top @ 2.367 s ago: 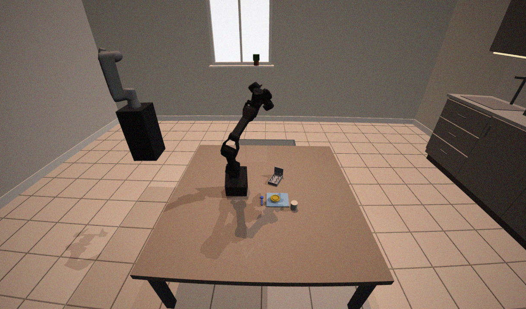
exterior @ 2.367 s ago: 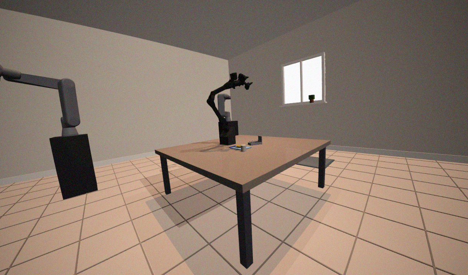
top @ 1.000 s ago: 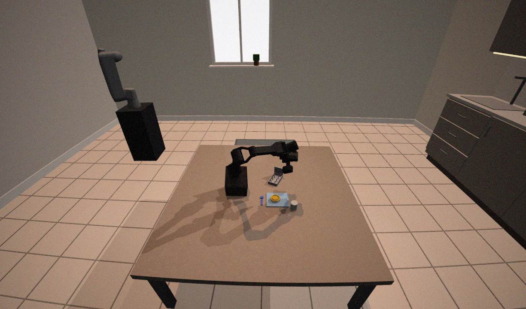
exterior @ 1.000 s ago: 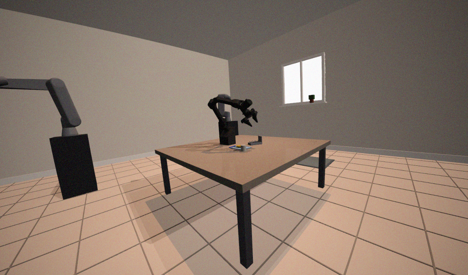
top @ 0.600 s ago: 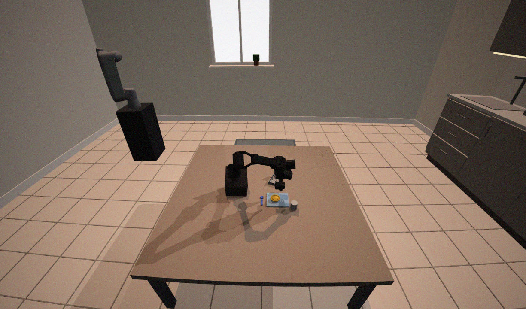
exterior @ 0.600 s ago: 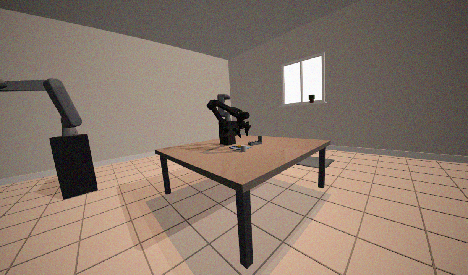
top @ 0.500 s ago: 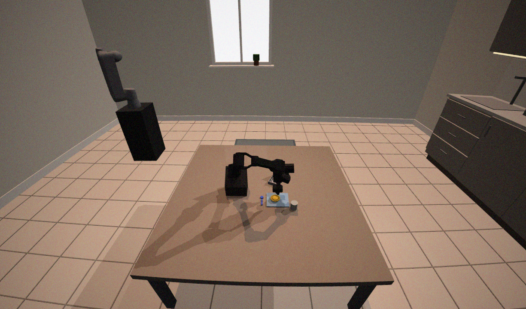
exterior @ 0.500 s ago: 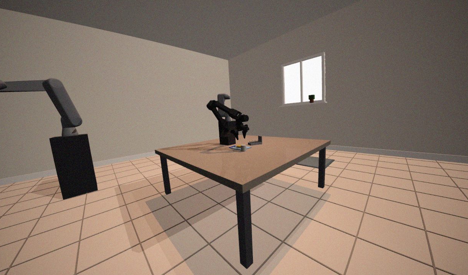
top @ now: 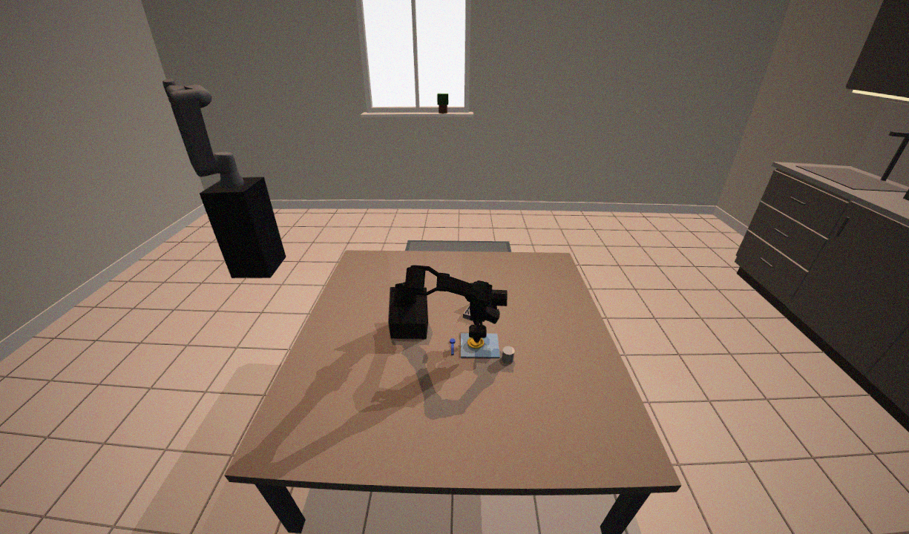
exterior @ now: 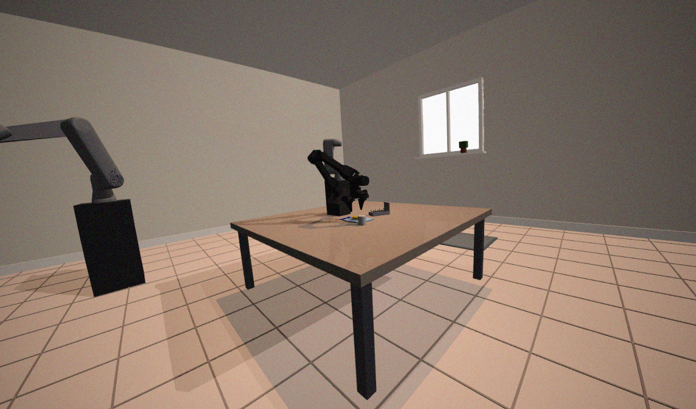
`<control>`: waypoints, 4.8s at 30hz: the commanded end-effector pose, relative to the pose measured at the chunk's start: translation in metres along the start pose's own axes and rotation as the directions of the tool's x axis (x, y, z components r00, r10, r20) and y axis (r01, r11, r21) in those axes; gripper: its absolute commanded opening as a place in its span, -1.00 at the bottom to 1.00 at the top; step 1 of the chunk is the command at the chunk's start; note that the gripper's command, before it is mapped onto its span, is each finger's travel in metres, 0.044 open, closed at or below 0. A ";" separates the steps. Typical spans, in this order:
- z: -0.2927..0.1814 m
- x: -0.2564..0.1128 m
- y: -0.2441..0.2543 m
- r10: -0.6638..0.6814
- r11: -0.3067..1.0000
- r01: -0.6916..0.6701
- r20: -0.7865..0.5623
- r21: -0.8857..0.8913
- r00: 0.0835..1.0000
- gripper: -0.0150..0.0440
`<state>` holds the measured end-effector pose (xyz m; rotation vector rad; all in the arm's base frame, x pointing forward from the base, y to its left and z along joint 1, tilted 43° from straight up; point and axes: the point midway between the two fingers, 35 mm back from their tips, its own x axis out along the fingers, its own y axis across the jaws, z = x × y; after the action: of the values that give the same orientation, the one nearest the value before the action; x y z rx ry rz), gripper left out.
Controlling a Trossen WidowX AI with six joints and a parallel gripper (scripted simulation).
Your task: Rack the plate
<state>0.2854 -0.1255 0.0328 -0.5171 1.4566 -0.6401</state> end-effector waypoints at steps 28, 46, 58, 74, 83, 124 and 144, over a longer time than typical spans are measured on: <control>-0.004 0.050 -0.001 -0.007 1.000 0.007 -0.008 -0.012 1.000 0.86; -0.004 0.051 -0.001 -0.007 1.000 0.007 -0.008 -0.012 1.000 0.58; 0.006 0.019 0.004 0.007 1.000 -0.007 -0.007 -0.011 1.000 -0.29; 0.014 -0.070 0.011 0.016 1.000 -0.016 -0.007 -0.011 1.000 -0.49; 0.012 -0.116 0.013 0.005 1.000 -0.005 -0.008 -0.011 1.000 -0.49; -0.039 -0.074 0.140 0.246 0.968 -0.231 -0.194 0.098 0.950 -0.49; -0.047 -0.033 0.151 0.536 0.790 -0.586 -0.264 -0.178 0.802 -0.49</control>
<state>0.2552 0.0127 -0.0420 -0.1855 1.7840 -0.1028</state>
